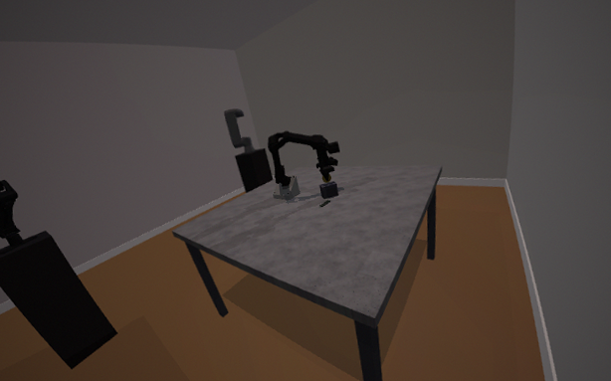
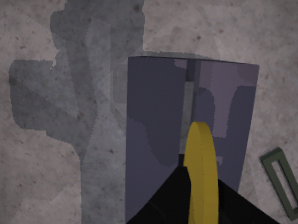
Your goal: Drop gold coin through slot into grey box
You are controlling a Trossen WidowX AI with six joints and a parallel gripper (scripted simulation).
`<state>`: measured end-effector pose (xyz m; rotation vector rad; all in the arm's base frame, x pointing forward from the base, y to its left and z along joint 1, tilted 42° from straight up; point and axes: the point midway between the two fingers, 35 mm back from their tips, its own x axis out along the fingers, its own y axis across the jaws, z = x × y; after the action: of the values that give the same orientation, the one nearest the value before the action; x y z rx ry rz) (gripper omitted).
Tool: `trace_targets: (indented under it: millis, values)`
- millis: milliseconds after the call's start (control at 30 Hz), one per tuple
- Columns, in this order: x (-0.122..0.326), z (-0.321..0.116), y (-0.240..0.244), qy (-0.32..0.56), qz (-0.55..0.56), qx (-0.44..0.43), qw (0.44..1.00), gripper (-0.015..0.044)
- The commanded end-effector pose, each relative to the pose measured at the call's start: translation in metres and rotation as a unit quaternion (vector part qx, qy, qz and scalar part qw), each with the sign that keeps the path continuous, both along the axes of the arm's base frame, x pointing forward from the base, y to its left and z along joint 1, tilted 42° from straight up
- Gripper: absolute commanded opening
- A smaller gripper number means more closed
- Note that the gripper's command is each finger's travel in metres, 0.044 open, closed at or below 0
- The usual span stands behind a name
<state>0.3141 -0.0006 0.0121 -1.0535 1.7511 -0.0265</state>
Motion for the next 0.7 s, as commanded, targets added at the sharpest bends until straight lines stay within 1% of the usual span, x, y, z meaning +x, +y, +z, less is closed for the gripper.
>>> trace_targets:
  millis: [0, 667]
  values:
    - [0.0006, -0.002, -0.0019, 0.001, 0.001, -0.002, 1.0, 0.0]
    - [-0.0016, -0.007, -0.0071, 0.002, 0.001, -0.002, 1.0, 0.0]
